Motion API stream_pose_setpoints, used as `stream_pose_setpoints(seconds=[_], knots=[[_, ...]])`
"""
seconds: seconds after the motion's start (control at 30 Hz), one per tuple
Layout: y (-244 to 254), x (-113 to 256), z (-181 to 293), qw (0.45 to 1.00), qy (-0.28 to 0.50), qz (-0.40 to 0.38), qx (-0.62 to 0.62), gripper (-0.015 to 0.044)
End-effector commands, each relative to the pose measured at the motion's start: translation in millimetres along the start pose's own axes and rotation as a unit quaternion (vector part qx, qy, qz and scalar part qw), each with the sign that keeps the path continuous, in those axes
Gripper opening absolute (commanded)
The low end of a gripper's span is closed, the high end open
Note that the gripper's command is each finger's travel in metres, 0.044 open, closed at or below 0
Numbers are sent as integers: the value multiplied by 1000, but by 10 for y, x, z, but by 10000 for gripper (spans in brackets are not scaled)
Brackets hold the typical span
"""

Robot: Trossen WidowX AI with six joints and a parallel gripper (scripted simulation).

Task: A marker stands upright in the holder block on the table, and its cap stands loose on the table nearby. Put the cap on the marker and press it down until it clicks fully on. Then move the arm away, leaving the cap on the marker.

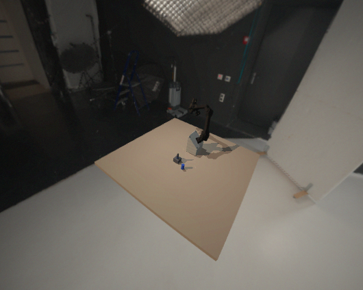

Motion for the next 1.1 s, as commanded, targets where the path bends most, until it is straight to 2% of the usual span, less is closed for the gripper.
stream_pose_setpoints(seconds=[0.0,0.17,0.4,0.57,0.77,0.9,1.07], knots=[[-10,24,-5,1000,-2,4,-2,374],[-210,676,-144,992,-73,91,-57,251],[-293,1702,-347,955,-202,181,-120,251],[-178,2490,-485,914,-309,215,-151,251],[137,3352,-587,864,-416,225,-172,251],[321,3691,-621,843,-460,218,-174,251],[774,4302,-676,802,-546,179,-164,251]])
Point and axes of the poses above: the point midway between the two fingers, 35 mm back from their tips, its own x axis back along the fingers, its own y axis across the jaws, z = x × y, the point moved 6 cm from there along x, back along the fingers, and after that the axes turned 8 degrees about -x, right-handed, at the moved point
